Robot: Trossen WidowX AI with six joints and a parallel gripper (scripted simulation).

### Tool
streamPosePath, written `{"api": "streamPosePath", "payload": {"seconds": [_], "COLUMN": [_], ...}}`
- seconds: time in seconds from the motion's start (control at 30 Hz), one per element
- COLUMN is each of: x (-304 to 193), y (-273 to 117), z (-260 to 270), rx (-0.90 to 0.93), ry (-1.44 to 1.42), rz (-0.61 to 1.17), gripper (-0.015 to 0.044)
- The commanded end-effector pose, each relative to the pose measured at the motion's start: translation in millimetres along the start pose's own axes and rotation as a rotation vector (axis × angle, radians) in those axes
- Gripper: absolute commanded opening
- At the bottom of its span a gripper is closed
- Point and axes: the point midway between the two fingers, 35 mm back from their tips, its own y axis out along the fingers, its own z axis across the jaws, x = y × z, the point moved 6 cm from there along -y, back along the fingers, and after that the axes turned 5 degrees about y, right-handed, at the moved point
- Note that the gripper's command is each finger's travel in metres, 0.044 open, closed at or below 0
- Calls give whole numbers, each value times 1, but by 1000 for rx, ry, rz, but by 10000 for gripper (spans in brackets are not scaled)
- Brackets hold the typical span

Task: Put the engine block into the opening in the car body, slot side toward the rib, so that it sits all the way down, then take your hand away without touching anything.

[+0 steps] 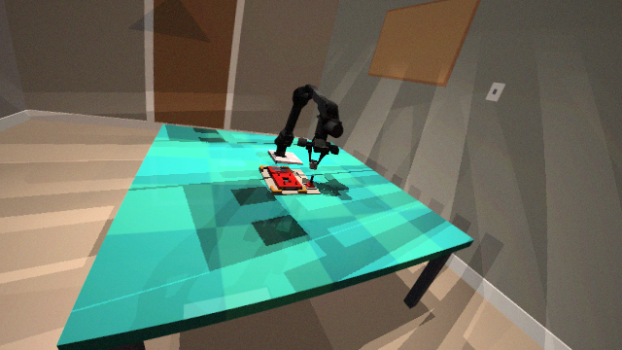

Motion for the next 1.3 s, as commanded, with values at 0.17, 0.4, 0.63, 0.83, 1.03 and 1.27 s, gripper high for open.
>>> {"api": "streamPosePath", "payload": {"seconds": [0.17,0.4,0.63,0.83,1.03,1.27], "x": [17,29,41,49,57,60], "y": [12,20,28,35,41,45], "z": [-20,-38,-56,-72,-88,-98], "rx": [-6,-7,-8,-9,-10,-11], "ry": [-101,-183,-265,-333,-398,-441], "rz": [4,4,4,4,4,4], "gripper": [0,0,0,0,0,53]}}
